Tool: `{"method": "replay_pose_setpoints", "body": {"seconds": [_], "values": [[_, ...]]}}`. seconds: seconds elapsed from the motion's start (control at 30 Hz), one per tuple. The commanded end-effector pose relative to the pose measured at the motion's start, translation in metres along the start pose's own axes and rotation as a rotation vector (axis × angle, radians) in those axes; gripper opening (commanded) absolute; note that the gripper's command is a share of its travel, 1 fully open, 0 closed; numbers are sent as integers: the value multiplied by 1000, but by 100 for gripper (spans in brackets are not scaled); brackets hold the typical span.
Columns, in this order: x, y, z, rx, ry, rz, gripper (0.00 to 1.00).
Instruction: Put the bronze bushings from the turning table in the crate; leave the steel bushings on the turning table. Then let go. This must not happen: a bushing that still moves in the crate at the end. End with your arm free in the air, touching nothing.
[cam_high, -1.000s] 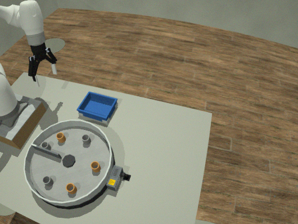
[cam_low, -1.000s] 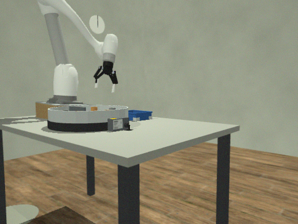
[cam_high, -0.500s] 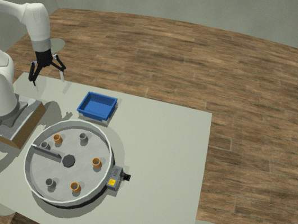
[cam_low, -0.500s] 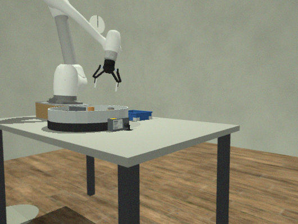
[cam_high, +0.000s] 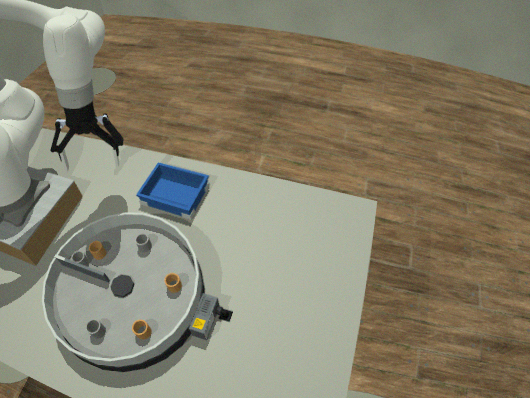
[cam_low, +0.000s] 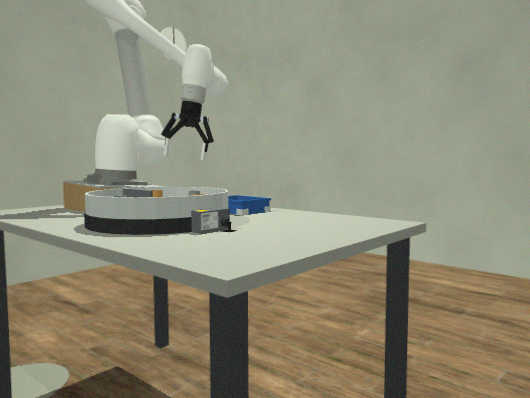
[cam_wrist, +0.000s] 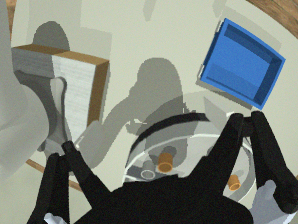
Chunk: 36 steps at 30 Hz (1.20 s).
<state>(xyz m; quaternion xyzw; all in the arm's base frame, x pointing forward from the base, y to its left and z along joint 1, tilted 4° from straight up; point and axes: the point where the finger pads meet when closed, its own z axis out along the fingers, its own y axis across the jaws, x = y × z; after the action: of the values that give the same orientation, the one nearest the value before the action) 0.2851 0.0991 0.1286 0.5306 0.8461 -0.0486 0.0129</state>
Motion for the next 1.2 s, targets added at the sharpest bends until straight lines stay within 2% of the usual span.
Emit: {"method": "replay_pose_setpoints", "body": {"seconds": [0.0, 0.37, 0.43, 0.5, 0.93, 1.0, 1.17], "values": [[-24, 6, 0, -9, 30, 165, 100], [-87, 1, 0, -16, 80, 535, 100], [-87, 1, 0, -16, 80, 535, 100], [-106, -3, 0, -19, 94, 646, 100], [-180, -30, 0, -33, 147, 1084, 100], [-180, -30, 0, -33, 147, 1084, 100], [-205, -44, 1, -38, 164, 1229, 100]]}}
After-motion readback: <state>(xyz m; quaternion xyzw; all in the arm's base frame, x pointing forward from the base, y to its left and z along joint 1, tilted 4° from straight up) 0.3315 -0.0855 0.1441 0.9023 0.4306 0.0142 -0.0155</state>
